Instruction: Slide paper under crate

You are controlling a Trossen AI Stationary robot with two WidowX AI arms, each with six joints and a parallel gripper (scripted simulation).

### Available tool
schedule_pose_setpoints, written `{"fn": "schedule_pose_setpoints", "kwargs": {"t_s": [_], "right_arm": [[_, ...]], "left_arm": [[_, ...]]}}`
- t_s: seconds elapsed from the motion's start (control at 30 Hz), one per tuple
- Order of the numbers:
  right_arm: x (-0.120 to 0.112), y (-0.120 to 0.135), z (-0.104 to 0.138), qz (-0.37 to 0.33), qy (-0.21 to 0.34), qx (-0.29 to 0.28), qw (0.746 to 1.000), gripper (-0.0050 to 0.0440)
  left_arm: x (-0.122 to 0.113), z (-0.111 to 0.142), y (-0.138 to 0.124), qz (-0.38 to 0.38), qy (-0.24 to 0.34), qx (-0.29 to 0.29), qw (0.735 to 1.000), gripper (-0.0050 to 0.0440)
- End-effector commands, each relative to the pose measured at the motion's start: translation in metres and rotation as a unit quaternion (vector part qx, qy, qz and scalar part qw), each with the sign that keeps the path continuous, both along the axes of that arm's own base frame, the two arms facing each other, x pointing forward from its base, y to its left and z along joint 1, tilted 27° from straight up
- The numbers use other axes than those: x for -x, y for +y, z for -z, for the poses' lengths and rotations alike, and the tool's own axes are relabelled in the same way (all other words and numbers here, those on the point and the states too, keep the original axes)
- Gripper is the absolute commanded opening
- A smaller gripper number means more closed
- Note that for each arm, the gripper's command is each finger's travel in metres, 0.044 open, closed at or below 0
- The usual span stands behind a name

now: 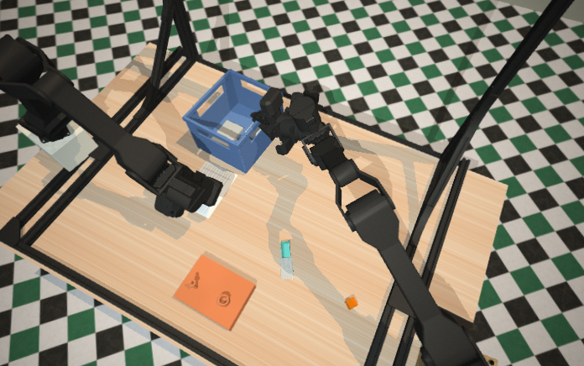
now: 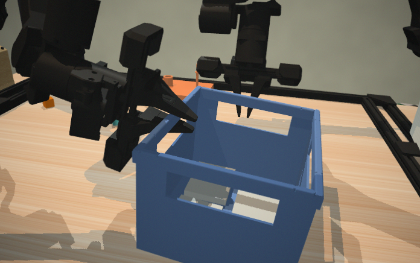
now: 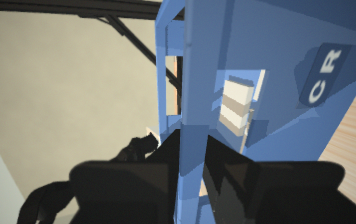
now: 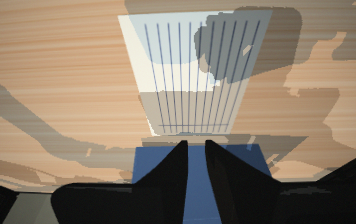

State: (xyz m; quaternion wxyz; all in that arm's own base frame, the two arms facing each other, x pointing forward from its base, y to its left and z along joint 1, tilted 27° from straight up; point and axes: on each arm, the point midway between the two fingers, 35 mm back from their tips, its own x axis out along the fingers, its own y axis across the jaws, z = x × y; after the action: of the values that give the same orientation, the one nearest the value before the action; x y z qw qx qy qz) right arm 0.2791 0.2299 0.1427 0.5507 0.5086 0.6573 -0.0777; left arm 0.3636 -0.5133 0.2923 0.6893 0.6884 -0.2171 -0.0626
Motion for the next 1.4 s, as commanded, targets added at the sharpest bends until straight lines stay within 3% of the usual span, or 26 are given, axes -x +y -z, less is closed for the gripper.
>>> {"fn": "schedule_pose_setpoints", "kwargs": {"t_s": [0.0, 0.67, 1.37], "right_arm": [[0.001, 0.000, 0.000, 0.000, 0.002, -0.001, 1.000, 0.0060], [0.000, 0.001, 0.001, 0.000, 0.002, -0.001, 1.000, 0.0060], [-0.013, 0.006, 0.028, 0.000, 0.002, -0.001, 1.000, 0.0060]], "left_arm": [[0.017, -0.048, 0.003, 0.012, -0.025, 0.040, 0.999, 0.0000], [0.018, -0.048, 0.003, 0.012, -0.025, 0.040, 0.999, 0.0000], [0.018, -0.048, 0.003, 0.012, -0.025, 0.040, 0.999, 0.0000]]}}
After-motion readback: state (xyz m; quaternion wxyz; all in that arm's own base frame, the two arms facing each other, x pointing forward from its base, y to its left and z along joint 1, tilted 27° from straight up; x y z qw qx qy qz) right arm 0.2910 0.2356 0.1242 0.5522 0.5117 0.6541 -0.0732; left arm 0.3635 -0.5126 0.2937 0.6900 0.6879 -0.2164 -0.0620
